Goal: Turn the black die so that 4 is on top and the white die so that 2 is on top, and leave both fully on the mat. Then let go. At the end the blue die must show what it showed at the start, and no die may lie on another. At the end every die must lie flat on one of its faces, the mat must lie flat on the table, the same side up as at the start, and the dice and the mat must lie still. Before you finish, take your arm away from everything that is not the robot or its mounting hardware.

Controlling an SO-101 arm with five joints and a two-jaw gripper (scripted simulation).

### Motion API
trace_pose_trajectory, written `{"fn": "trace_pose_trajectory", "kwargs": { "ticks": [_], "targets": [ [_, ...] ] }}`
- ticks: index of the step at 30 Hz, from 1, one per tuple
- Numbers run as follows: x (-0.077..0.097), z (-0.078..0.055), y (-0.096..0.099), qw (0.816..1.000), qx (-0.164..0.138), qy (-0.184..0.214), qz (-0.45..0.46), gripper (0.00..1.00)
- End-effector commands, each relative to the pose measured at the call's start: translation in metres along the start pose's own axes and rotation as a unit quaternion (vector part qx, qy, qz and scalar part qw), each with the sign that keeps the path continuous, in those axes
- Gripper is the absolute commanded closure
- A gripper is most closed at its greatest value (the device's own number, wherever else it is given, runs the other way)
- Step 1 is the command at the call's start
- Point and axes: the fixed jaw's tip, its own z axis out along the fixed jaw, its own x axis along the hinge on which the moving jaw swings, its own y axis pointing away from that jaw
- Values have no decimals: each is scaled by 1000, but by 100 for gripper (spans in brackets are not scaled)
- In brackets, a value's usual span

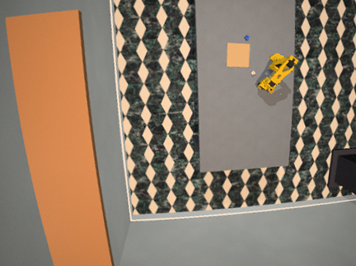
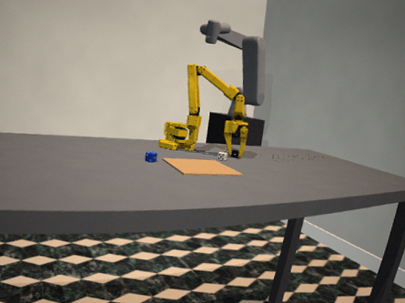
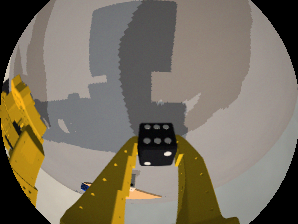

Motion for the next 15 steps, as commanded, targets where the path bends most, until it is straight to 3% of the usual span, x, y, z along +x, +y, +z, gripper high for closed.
{"fn": "trace_pose_trajectory", "kwargs": {
  "ticks": [1,15],
  "targets": [
    [-2,-1,-2,1000,8,-1,0,85],
    [-2,-1,-2,1000,8,-1,0,73]
  ]
}}
